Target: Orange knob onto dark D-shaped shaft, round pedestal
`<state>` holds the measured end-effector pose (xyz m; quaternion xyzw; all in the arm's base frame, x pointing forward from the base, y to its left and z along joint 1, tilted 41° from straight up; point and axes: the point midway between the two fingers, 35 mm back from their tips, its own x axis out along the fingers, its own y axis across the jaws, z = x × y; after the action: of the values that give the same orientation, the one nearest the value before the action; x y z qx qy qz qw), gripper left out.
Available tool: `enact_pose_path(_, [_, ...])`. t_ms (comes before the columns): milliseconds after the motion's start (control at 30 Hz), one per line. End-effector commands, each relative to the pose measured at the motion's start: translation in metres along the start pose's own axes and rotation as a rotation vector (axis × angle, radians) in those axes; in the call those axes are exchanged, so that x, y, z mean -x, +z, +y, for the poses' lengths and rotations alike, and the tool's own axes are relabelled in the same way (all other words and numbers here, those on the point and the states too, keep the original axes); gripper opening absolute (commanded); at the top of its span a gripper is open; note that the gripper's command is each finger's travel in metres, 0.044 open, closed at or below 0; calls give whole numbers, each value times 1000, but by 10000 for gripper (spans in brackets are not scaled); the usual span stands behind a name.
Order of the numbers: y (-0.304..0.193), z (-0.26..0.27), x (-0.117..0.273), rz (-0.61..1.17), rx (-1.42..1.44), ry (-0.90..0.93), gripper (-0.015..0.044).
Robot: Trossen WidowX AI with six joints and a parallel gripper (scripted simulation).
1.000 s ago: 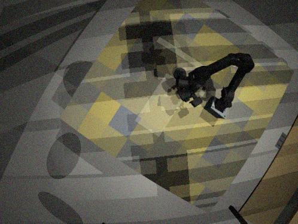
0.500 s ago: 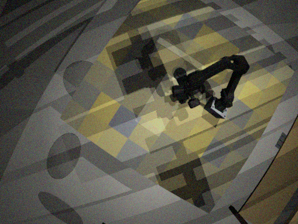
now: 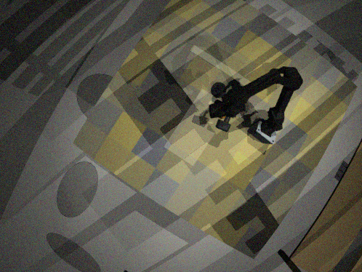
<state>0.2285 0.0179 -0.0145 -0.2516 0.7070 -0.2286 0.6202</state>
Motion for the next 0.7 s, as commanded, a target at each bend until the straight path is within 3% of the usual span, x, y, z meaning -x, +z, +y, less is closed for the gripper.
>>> enact_pose_path(0, [1, 0, 0, -3, -36, -5, 440])
enact_pose_path(167, [1, -1, -32, -4, -77, -6, 440])
enact_pose_path(667, [1, -1, -57, -3, -78, -7, 440])
